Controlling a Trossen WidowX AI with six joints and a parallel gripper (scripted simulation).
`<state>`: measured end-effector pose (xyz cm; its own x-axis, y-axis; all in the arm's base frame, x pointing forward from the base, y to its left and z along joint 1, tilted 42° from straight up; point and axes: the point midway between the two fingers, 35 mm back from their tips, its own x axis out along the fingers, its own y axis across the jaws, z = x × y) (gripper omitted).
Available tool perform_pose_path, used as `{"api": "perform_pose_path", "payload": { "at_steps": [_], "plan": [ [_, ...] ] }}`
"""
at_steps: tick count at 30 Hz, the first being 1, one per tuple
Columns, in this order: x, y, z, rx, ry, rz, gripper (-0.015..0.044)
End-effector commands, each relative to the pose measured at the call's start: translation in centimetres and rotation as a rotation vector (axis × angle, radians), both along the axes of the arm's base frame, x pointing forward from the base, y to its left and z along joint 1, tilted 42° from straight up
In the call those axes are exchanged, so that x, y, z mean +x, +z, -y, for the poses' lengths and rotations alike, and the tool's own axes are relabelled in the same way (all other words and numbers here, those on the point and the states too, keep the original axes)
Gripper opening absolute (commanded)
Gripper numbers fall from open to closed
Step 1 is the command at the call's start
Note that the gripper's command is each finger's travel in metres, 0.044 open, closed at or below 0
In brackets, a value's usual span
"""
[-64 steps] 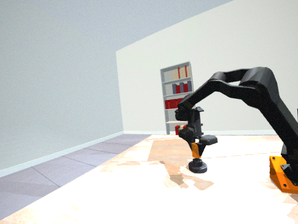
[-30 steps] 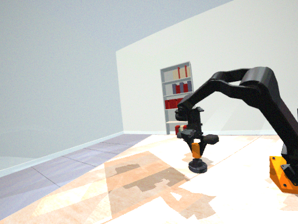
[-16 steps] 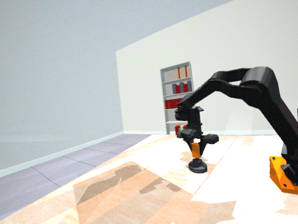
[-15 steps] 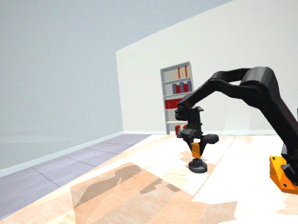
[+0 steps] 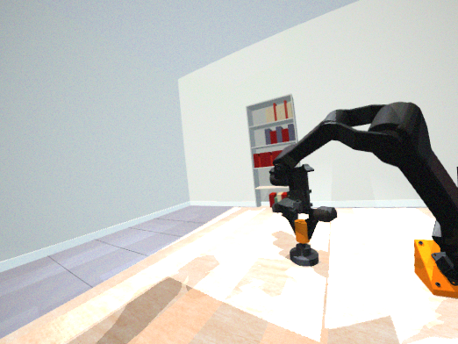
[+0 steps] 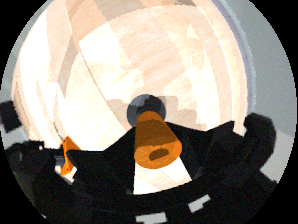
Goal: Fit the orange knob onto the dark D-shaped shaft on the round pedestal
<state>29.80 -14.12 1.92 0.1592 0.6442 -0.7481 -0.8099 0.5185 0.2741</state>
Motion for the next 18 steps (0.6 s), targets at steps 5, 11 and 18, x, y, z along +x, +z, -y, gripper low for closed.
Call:
{"api": "perform_pose_path", "payload": {
  "at_steps": [5,11,18],
  "plan": [
    [0.05,0.1,0.05,-0.001,-0.002,0.002,0.0],
    [0.15,0.44,0.2,-0.003,0.004,0.008,0.0],
    [0.36,0.42,0.27,-0.035,0.155,0.137,0.0]
  ]
}}
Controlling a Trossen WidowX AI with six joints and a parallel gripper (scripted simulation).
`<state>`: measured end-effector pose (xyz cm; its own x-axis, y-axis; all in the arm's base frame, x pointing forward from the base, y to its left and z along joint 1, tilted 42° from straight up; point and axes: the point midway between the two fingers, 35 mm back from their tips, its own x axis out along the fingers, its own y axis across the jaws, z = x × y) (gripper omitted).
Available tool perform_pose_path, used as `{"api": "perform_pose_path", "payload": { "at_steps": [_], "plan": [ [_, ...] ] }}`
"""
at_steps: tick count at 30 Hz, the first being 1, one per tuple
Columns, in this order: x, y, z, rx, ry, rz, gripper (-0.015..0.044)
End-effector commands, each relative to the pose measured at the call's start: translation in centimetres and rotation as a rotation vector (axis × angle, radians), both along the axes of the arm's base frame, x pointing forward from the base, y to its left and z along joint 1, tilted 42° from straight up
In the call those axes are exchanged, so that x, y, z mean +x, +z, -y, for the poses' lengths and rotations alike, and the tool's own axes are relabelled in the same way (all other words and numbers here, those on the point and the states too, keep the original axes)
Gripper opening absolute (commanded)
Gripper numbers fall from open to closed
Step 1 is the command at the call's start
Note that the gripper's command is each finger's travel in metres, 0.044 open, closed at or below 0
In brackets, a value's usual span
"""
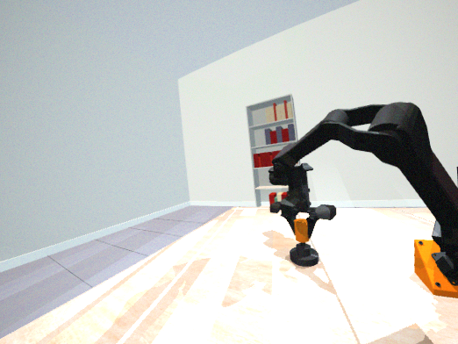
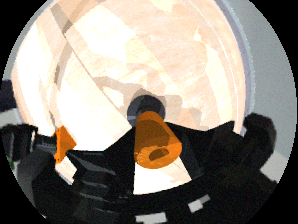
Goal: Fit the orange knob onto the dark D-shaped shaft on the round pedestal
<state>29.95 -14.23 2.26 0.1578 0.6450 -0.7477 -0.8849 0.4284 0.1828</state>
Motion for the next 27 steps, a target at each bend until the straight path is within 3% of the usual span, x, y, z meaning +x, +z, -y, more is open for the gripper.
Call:
{"api": "perform_pose_path", "payload": {
  "at_steps": [1,27],
  "plan": [
    [0.2,0.03,0.14,-0.012,0.042,0.042,0.0],
    [-0.03,-0.1,0.08,-0.012,0.042,0.042,0.0]
  ]
}}
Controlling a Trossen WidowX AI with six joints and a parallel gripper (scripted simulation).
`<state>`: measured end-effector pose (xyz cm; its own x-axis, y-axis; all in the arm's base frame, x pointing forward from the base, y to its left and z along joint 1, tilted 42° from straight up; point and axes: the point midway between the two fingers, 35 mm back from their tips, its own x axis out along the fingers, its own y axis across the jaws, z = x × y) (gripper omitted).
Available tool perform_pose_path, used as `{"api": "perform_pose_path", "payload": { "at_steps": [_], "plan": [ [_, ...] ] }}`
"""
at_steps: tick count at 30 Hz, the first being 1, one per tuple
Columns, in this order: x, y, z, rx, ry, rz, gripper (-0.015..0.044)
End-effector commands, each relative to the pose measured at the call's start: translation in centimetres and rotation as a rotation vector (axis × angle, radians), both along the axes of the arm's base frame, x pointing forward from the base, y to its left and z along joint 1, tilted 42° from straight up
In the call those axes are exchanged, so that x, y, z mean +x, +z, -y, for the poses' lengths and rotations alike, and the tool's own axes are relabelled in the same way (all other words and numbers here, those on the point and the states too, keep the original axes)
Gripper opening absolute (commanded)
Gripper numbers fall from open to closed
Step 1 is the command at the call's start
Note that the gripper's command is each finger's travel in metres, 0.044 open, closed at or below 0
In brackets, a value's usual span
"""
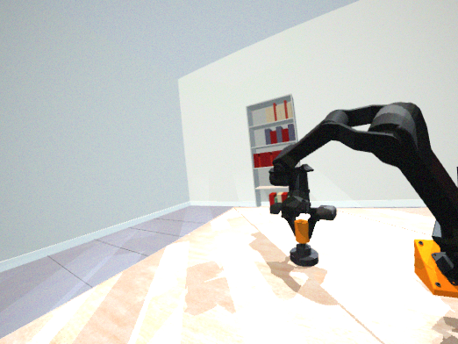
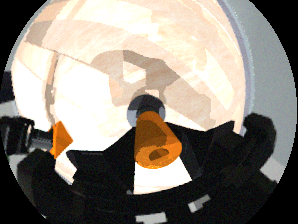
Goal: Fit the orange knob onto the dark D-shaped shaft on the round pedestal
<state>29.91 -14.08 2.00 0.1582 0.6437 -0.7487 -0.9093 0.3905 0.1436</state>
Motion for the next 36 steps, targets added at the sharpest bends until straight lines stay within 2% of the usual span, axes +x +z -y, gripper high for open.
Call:
{"api": "perform_pose_path", "payload": {
  "at_steps": [1,11,36],
  "plan": [
    [0.01,0.21,0.27,-0.001,-0.002,0.003,0.0],
    [0.02,0.15,0.5,-0.034,0.155,0.138,0.0],
    [0.1,-0.01,-0.04,-0.034,0.155,0.138,0.0]
  ]
}}
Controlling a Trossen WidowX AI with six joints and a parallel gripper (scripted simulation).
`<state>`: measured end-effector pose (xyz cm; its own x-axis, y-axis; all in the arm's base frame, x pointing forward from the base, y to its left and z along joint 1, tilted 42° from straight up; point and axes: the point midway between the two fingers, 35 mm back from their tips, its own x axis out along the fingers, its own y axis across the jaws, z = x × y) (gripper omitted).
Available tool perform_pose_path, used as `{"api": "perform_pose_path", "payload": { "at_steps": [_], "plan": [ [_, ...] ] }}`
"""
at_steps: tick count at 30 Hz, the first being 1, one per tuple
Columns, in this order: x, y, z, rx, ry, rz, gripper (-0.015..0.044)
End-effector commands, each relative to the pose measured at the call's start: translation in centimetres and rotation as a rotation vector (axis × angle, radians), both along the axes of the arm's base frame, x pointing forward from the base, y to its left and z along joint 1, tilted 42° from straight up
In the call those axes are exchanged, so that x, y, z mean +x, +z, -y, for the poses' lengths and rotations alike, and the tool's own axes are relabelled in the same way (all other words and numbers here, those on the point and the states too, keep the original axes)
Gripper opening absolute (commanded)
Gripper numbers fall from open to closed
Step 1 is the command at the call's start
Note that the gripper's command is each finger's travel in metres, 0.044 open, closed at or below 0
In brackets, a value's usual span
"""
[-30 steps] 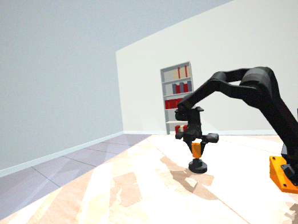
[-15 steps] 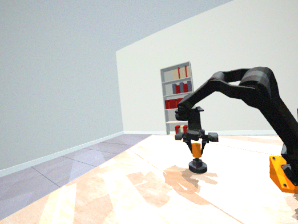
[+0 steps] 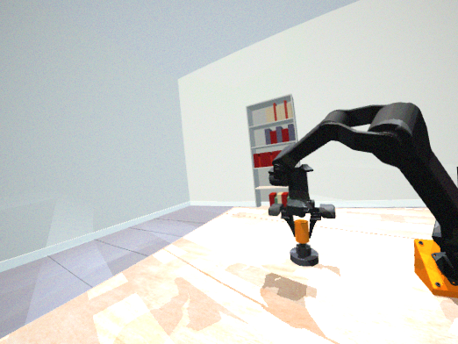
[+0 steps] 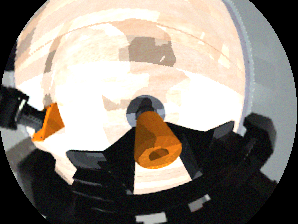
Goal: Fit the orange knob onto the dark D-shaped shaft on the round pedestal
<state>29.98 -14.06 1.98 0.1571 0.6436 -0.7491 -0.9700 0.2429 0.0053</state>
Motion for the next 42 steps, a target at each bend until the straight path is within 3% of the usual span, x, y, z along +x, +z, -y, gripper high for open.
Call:
{"api": "perform_pose_path", "payload": {
  "at_steps": [1,10,17,42],
  "plan": [
    [0.04,0.01,-0.02,0.0,-0.004,0.003,0.0],
    [-0.2,0.24,0.41,-0.002,0.003,0.009,0.0],
    [-0.17,0.05,0.59,-0.034,0.153,0.137,0.0],
    [-0.2,0.41,0.28,-0.047,0.217,0.192,0.0]
  ]
}}
